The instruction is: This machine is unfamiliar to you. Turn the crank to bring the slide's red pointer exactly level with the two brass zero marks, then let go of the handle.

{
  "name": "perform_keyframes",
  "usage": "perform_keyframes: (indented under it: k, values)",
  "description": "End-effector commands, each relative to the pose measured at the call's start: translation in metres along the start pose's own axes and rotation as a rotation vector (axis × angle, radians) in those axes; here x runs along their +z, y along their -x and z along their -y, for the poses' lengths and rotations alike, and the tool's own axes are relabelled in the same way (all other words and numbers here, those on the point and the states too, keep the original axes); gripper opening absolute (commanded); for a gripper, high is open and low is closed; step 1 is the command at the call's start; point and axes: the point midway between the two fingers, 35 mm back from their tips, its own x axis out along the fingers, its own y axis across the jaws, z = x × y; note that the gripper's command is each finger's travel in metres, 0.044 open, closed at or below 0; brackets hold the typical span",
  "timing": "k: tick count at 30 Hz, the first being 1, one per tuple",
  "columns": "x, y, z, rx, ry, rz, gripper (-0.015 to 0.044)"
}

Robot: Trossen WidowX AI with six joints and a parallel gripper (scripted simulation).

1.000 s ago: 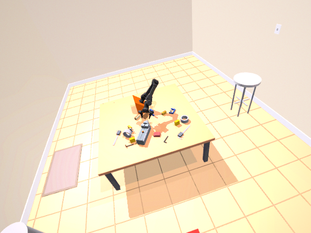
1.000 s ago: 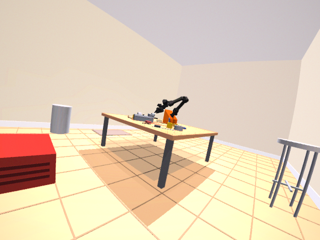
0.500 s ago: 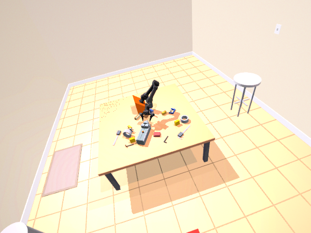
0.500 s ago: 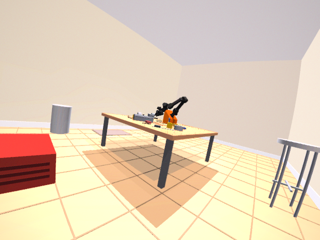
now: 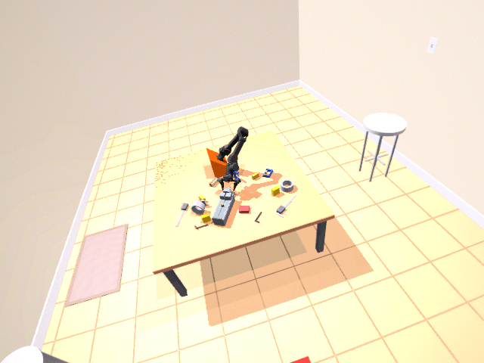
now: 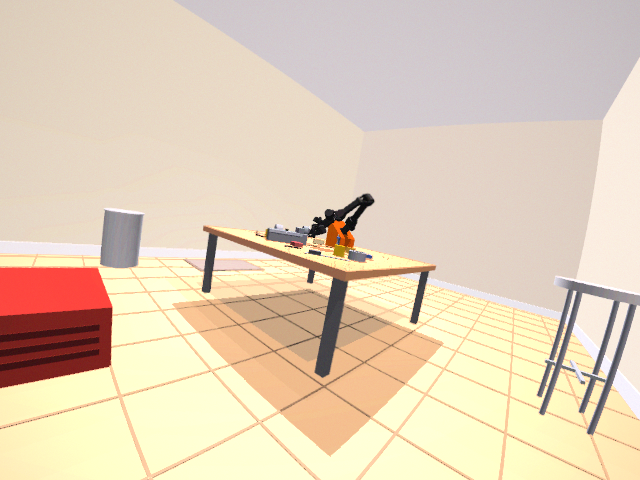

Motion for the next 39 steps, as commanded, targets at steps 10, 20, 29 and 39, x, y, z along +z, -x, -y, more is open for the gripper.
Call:
perform_keyframes:
  k: [10, 20, 29, 39]
  values:
    - [-0.017, -0.015, 0.002, -0.005, -0.004, -0.003, 0.044]
    - [-0.023, -0.019, 0.002, -0.004, -0.004, -0.003, 0.0335]
    - [-0.023, -0.019, 0.002, -0.004, -0.004, -0.003, 0.0099]
    - [-0.023, -0.019, 0.002, -0.004, -0.004, -0.003, 0.0]
